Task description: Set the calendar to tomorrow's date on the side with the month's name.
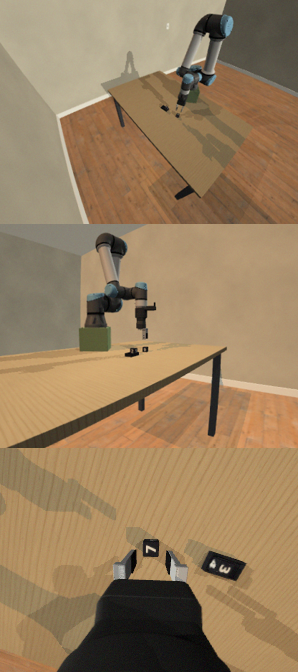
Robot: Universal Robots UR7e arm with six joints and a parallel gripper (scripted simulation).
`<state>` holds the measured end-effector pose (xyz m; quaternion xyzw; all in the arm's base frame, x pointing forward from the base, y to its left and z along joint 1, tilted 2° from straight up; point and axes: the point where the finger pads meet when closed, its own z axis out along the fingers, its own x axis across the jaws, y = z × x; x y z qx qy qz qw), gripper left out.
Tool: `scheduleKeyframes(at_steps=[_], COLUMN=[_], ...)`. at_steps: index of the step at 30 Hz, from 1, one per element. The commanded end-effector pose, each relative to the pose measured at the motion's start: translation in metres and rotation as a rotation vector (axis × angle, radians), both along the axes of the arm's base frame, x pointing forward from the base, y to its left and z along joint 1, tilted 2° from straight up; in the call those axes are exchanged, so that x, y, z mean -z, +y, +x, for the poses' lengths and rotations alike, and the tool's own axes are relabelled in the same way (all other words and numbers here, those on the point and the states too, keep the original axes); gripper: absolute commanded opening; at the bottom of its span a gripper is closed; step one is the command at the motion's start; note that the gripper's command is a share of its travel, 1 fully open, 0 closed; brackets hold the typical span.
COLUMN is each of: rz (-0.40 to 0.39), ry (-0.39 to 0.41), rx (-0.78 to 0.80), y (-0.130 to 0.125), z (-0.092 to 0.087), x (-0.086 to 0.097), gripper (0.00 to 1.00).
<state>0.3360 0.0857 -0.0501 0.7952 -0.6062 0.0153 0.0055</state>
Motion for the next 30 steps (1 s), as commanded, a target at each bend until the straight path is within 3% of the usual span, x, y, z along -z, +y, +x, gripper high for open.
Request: scheduleKeyframes(at_steps=[1,30], rz=[0.000,0.000], ry=[-0.001,-0.001], rx=[0.000,0.000], y=[0.000,0.000], z=[0.001,0.002], x=[0.008,0.039], gripper=[0.87,0.87])
